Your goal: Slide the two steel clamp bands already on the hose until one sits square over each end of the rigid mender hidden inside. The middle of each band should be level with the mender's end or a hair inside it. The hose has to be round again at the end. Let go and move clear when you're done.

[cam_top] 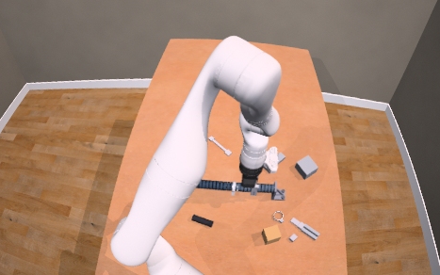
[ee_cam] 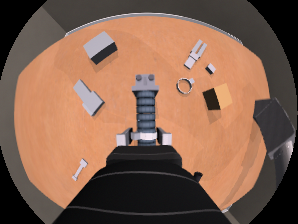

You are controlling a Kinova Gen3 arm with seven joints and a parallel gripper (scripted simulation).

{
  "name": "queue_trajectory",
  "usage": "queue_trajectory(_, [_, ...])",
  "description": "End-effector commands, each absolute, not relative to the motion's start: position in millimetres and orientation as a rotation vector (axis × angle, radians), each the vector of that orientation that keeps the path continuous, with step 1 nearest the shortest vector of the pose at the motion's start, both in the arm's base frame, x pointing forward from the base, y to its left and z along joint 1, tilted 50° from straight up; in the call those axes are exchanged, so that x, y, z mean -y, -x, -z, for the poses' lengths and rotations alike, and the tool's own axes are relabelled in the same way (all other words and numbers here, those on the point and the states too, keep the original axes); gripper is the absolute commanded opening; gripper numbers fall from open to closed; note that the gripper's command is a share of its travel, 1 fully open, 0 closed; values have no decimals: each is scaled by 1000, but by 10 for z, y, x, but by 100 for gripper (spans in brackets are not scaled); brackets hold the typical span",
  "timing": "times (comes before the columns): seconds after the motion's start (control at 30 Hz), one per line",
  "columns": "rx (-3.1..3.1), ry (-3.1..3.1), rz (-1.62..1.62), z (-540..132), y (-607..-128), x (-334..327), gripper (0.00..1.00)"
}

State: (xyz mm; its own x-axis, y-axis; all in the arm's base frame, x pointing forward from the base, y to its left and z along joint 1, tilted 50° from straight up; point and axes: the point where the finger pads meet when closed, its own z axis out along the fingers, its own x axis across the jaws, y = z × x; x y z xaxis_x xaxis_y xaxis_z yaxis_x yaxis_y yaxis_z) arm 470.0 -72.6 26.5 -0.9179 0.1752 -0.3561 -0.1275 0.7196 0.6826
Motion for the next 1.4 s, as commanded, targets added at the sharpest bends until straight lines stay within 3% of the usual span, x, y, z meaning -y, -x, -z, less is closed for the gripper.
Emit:
queue_trajectory(0.0, [-2529, -32, -1038, -321, -4691, 689, 75])
queue_trajectory(0.8, [-2529, -32, -1038, -445, -4667, 557, 75])
queue_trajectory(0.83, [-2529, -32, -1038, -445, -4667, 557, 100])
queue_trajectory(1.37, [-2529, -32, -1038, -445, -4667, 557, 100])
